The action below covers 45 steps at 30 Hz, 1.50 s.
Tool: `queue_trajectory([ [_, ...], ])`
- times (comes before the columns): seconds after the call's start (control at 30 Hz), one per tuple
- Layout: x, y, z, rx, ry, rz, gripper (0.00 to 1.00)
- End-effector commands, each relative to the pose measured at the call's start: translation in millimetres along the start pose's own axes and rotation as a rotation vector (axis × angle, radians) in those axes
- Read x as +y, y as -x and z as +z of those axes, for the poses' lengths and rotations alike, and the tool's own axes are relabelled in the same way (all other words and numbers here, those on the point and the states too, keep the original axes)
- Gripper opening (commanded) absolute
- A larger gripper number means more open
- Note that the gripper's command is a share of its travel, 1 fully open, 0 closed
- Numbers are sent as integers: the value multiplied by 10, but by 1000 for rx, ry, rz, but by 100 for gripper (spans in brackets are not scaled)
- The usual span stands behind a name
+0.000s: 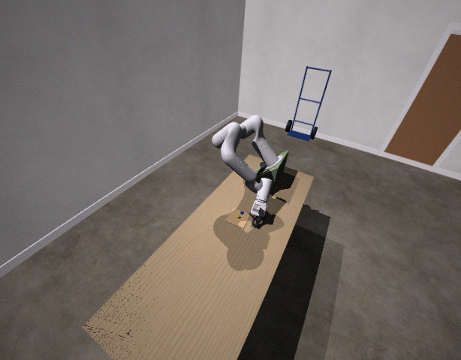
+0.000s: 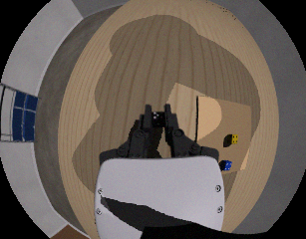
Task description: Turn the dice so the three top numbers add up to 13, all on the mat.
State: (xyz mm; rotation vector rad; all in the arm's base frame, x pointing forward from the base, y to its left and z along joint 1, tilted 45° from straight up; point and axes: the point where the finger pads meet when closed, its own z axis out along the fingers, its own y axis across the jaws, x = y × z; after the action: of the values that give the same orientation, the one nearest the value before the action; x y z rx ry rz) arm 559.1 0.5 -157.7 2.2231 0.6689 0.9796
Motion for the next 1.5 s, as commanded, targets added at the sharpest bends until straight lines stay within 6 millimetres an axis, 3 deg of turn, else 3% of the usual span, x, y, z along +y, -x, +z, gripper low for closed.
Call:
queue_trajectory([
  [0.0,0,-8,0,1,0,0,11],
  [1.47,0,49,48,1,0,0,11],
])
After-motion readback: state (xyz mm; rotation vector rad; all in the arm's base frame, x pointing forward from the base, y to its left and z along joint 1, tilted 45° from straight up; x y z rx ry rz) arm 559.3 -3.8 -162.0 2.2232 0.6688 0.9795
